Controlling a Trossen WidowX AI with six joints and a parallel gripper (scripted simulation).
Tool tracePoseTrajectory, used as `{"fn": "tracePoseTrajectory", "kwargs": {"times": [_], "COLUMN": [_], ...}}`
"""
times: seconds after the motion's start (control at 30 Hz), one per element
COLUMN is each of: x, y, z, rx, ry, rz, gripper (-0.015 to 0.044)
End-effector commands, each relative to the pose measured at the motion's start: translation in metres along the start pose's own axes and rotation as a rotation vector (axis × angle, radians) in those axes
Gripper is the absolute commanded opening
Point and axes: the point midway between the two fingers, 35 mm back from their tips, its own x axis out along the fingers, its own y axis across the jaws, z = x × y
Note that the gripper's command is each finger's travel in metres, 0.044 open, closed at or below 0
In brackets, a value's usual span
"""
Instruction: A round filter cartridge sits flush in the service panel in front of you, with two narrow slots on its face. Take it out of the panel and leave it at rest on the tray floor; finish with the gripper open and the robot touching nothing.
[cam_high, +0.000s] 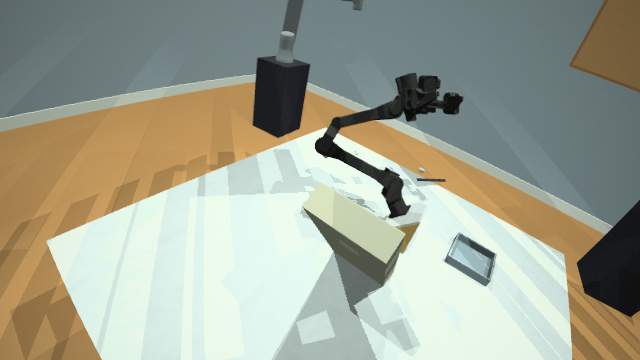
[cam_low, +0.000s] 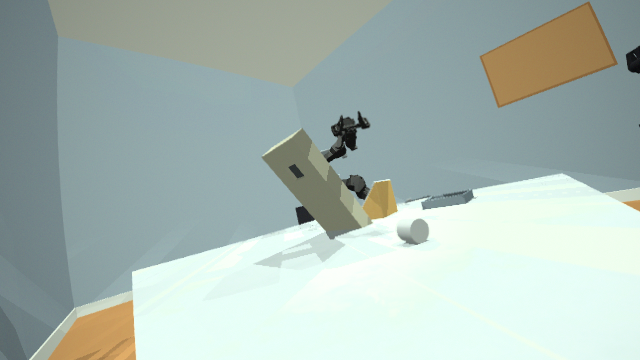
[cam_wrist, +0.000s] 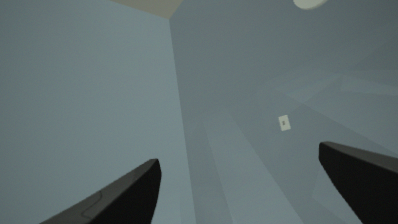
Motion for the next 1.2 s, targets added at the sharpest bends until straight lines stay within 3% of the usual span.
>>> {"fn": "tracePoseTrajectory", "kwargs": {"times": [0.0, 0.33, 0.73, 1.17], "x": [0.002, 0.084, 0.119, 0.113], "y": [-0.001, -0.057, -0.128, -0.203], "z": [-0.001, -0.067, -0.141, -0.219], "rx": [0.008, 0.505, 0.924, 1.28], "ry": [0.005, 0.239, 0.279, 0.111], "rz": [-0.006, -0.425, -0.891, -1.421], "gripper": [0.0374, 0.0111, 0.0108, 0.0108]}}
